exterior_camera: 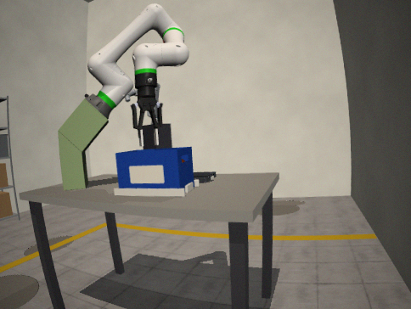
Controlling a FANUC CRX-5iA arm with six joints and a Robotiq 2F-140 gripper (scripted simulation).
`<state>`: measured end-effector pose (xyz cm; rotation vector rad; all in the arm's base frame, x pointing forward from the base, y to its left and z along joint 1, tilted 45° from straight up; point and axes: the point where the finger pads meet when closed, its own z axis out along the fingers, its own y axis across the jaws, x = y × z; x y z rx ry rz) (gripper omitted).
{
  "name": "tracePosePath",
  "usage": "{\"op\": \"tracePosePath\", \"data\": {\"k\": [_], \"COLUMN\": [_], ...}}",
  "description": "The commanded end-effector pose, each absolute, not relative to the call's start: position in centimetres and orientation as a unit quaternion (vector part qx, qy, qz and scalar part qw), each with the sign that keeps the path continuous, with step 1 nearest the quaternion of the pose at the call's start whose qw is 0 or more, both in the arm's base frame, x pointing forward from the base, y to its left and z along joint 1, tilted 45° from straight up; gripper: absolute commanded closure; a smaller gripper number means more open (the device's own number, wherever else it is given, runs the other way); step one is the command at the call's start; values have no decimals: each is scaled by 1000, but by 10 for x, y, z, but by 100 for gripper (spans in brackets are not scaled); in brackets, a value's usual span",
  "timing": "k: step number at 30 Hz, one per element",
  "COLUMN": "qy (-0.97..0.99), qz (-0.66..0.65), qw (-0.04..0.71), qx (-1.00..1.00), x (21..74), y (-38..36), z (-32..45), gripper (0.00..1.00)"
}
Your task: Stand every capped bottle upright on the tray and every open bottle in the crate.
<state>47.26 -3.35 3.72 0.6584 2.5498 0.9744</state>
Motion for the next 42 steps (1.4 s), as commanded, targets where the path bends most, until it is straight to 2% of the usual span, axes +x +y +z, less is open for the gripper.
{"op": "tracePosePath", "data": {"k": [1,42], "qy": [896,896], "qz": [342,342], "qw": [166,166], "qx": [231,231], "x": [473,494], "y": [-34,-8], "z": [37,3], "gripper": [62,62]}}
